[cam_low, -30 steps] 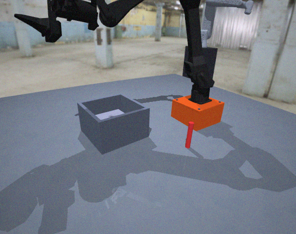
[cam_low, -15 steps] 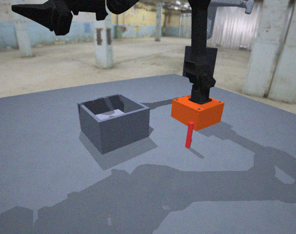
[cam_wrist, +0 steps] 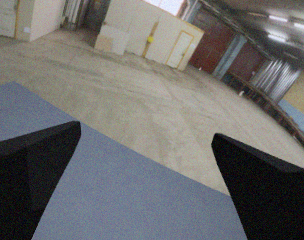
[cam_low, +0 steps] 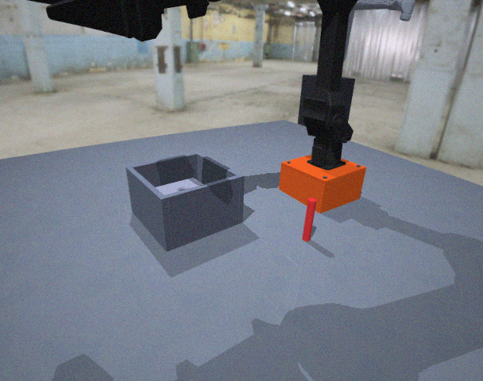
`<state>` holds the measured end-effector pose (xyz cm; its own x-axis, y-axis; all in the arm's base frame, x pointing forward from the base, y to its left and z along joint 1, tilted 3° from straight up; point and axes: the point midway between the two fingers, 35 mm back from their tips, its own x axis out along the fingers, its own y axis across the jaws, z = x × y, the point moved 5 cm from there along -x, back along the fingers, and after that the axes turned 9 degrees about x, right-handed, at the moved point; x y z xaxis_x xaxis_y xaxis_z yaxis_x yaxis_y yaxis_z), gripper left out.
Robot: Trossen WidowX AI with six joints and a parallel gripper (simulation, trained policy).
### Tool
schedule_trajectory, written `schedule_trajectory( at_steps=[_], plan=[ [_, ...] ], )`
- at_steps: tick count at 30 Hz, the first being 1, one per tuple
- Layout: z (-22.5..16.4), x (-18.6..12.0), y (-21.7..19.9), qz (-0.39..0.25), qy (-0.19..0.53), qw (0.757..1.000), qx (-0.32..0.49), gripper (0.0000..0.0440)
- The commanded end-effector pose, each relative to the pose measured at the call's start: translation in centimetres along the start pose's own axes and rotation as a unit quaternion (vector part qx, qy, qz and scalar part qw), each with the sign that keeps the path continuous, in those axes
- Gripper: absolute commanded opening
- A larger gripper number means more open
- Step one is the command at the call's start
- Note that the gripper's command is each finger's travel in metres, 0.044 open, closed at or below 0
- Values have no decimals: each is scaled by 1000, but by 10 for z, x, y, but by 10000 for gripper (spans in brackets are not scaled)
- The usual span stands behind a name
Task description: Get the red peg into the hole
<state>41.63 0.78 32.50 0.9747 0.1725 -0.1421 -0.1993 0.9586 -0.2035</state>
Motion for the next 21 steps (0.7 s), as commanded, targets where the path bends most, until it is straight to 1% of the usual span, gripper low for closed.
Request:
schedule_trajectory(
  at_steps=[1,6,11,16,21],
  plan=[
    [-3,-6,18,7,30,998,50,440],
    [-12,-12,42,16,79,990,117,440],
    [-25,-21,65,18,134,974,179,440],
    [-40,-32,85,13,192,952,236,440],
    [-57,-44,104,1,252,924,288,440]
  ],
)
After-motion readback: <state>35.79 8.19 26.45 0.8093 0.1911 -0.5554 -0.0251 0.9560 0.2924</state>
